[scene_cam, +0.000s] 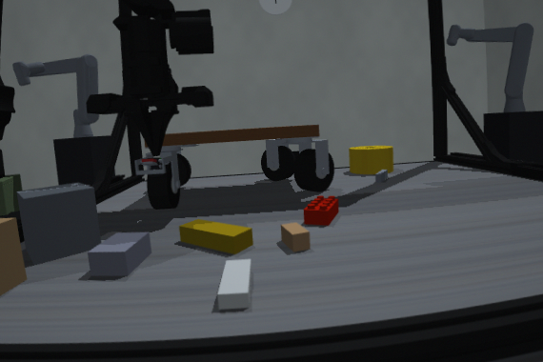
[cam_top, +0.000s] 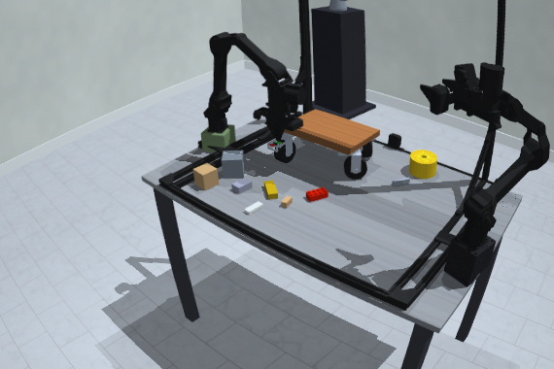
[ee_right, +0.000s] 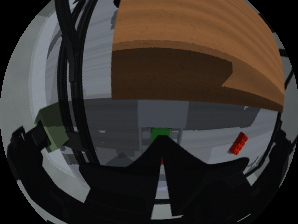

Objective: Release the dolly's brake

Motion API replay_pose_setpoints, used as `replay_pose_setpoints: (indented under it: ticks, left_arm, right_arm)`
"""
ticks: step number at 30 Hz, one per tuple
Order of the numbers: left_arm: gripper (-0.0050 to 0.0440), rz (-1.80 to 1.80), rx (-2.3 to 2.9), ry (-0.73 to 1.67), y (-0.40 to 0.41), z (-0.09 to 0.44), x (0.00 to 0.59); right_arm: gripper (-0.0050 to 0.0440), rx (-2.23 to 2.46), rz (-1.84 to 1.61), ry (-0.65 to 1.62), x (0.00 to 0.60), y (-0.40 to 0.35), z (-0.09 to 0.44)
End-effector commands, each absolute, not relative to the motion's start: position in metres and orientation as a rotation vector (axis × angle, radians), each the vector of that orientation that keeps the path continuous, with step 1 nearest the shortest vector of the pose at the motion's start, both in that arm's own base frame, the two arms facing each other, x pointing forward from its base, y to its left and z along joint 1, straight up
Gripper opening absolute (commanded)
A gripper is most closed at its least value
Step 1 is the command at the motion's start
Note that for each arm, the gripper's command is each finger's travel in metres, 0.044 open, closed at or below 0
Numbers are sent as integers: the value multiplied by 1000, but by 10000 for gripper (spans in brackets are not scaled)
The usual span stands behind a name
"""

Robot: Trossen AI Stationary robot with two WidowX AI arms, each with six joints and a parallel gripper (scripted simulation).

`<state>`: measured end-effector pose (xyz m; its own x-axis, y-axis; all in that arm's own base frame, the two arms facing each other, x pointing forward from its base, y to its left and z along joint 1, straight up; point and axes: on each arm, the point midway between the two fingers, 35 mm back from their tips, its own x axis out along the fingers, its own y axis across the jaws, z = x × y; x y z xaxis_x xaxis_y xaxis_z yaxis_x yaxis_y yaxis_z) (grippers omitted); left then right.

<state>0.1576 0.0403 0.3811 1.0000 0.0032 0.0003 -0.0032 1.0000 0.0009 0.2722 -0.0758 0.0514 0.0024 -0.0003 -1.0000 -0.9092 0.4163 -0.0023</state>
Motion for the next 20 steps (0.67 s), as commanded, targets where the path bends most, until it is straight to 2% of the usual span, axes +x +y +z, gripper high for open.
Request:
replay_pose_setpoints:
  ticks: [1,3,5,6,20]
  left_arm:
    - [440,0,0,0,40,381,158]
    - [440,0,0,0,40,381,158]
    - [440,0,0,0,40,381,158]
    - [440,0,0,0,40,381,158]
    - [440,0,0,0,40,381,158]
  right_arm:
    - [0,-885,885,1383,274,-76,68]
    - [0,-885,885,1383,273,-75,97]
    - [0,-885,885,1383,273,-75,97]
    - [0,-876,901,1395,272,-75,79]
    - [0,-876,901,1395,272,-75,79]
